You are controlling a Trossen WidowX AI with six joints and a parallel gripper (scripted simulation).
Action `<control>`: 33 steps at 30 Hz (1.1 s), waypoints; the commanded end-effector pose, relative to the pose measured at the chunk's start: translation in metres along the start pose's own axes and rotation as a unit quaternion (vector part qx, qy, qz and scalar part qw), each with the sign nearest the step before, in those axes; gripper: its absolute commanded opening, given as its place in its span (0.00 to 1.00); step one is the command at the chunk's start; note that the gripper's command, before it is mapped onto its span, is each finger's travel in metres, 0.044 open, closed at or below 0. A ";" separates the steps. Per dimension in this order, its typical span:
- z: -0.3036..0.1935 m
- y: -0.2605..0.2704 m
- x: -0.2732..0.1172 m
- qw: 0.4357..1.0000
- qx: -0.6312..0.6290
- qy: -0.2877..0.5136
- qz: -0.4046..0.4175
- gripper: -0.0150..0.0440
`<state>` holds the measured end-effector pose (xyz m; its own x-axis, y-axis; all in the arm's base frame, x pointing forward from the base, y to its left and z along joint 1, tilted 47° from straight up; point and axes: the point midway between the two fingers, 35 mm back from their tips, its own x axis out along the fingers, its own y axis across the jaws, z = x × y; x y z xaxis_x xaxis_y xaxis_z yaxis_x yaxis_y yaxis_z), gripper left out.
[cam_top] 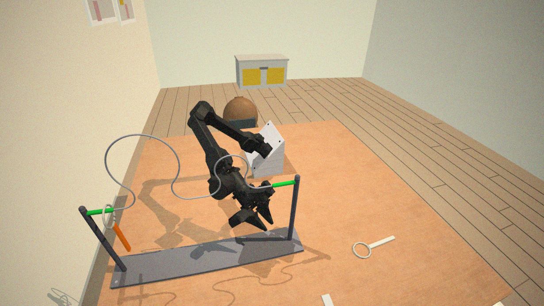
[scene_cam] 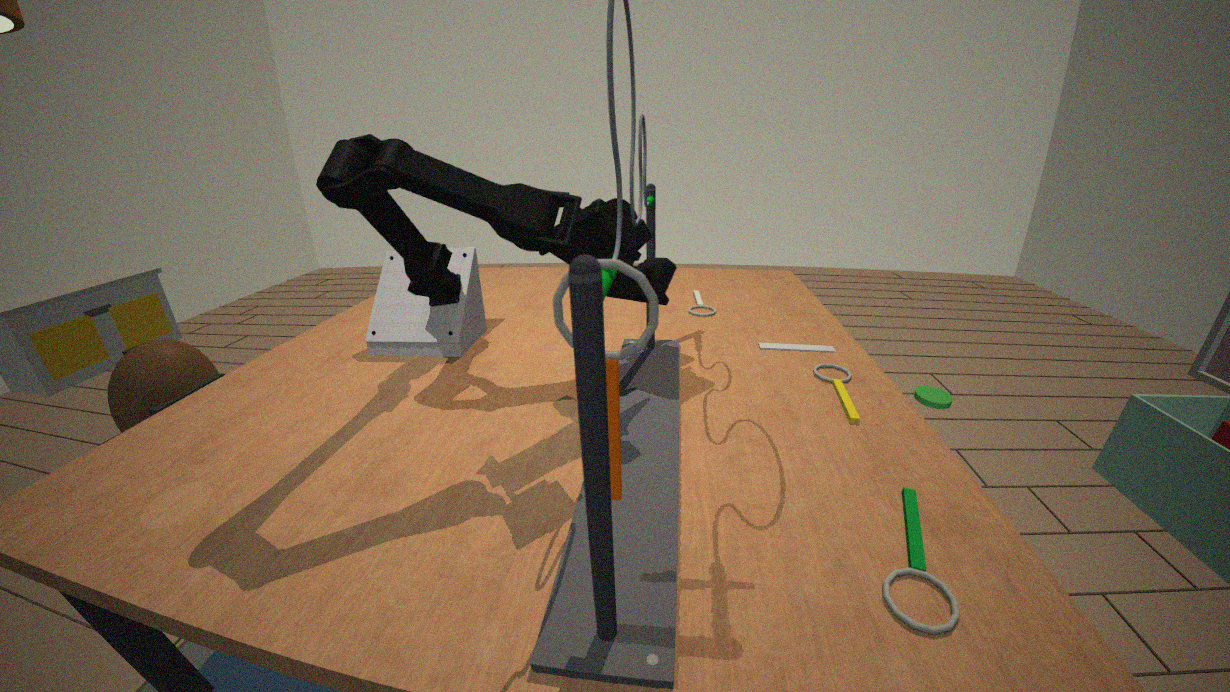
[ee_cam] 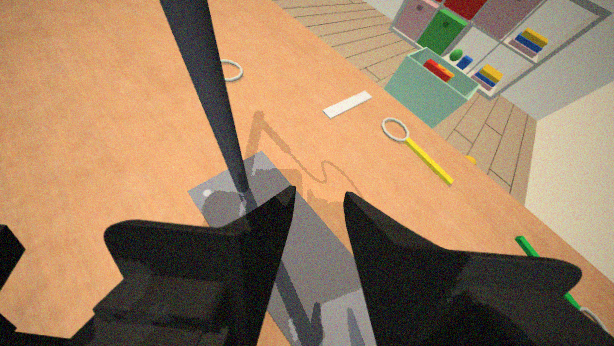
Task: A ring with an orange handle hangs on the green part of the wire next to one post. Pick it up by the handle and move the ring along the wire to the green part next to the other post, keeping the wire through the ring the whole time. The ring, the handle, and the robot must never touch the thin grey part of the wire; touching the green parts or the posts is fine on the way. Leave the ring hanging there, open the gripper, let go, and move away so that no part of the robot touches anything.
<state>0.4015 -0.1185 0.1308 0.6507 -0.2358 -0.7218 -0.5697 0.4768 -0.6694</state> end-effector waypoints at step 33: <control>-0.281 -0.206 -0.210 0.891 0.189 -0.265 -0.316 0.53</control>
<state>0.2735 -0.3924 0.3537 0.9819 -0.1895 -0.0041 0.1298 0.6878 -0.7142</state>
